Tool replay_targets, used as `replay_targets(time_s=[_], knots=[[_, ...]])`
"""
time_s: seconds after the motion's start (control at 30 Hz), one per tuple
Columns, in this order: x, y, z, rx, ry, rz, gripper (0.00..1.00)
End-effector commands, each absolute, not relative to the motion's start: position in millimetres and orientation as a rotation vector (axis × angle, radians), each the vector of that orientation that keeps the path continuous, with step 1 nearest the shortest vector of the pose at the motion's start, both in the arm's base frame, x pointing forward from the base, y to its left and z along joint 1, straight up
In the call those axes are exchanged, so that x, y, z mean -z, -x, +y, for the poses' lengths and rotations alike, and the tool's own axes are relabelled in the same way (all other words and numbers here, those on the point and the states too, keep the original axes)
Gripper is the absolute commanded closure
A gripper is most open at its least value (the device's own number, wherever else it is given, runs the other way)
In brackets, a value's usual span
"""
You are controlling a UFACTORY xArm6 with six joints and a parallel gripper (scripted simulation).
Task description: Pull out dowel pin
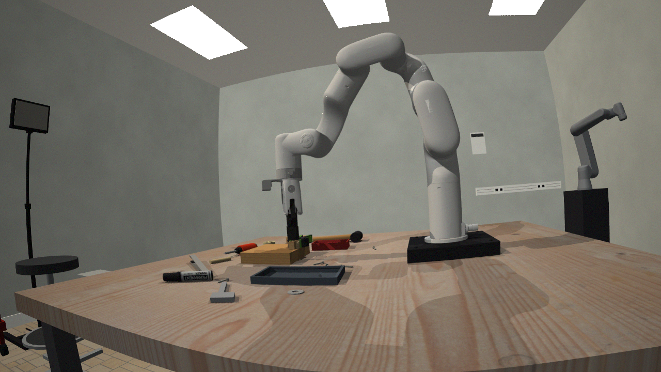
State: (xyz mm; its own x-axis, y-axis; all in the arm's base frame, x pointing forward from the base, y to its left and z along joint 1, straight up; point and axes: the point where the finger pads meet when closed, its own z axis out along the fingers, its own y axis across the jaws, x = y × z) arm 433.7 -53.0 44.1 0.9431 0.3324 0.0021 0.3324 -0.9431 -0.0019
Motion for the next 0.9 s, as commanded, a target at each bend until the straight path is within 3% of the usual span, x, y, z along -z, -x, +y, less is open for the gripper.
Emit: replay_targets(time_s=[0.0, 0.87], knots=[[-45.6, -435.2, -53.2, 0.009, 3.089, -0.565, 1.00], [-45.9, -435.2, -53.2, 0.010, 3.032, -0.818, 1.00]])
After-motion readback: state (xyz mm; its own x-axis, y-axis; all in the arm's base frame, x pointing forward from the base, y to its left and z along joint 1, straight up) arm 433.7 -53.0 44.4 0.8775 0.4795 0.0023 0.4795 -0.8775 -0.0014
